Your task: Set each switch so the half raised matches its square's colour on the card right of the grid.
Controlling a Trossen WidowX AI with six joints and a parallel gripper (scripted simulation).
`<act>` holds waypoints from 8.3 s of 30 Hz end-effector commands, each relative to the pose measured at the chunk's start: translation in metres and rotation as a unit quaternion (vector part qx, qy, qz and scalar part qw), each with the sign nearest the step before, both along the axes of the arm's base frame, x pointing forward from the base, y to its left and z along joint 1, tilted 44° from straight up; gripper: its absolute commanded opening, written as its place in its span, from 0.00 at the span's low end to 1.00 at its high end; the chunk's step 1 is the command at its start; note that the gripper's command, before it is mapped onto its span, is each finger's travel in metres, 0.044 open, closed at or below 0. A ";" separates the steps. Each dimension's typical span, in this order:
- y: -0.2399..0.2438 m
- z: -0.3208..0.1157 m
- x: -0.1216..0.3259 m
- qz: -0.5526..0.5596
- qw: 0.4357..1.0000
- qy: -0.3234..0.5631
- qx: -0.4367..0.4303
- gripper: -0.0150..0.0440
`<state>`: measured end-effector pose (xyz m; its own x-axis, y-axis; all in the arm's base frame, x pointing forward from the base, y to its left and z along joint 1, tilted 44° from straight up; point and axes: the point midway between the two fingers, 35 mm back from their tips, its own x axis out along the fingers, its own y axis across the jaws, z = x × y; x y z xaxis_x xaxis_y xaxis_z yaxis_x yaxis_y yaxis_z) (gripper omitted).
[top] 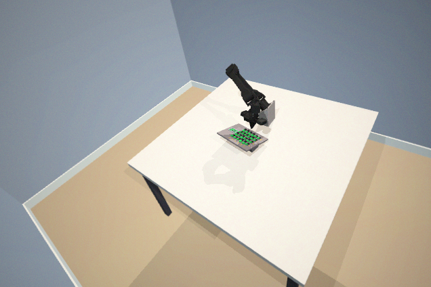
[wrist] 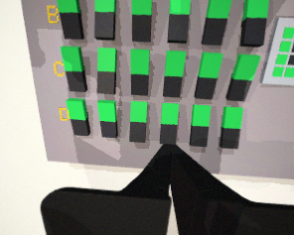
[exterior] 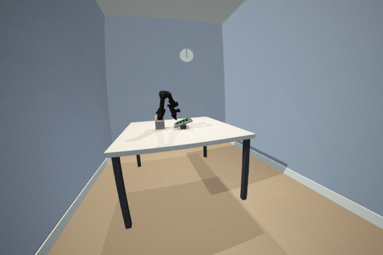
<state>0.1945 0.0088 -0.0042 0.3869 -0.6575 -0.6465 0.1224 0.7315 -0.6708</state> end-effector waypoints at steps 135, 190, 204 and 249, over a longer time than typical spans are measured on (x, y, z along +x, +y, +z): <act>0.000 0.037 -0.016 -0.007 1.000 0.015 -0.006 0.25; -0.039 0.000 0.004 0.002 1.000 0.005 -0.009 0.25; -0.040 0.000 0.004 0.002 1.000 0.005 -0.009 0.25; -0.044 -0.004 0.006 0.002 1.000 0.005 -0.009 0.25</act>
<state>0.2019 -0.0337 -0.0067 0.3877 -0.6651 -0.6383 0.1209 0.7231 -0.6801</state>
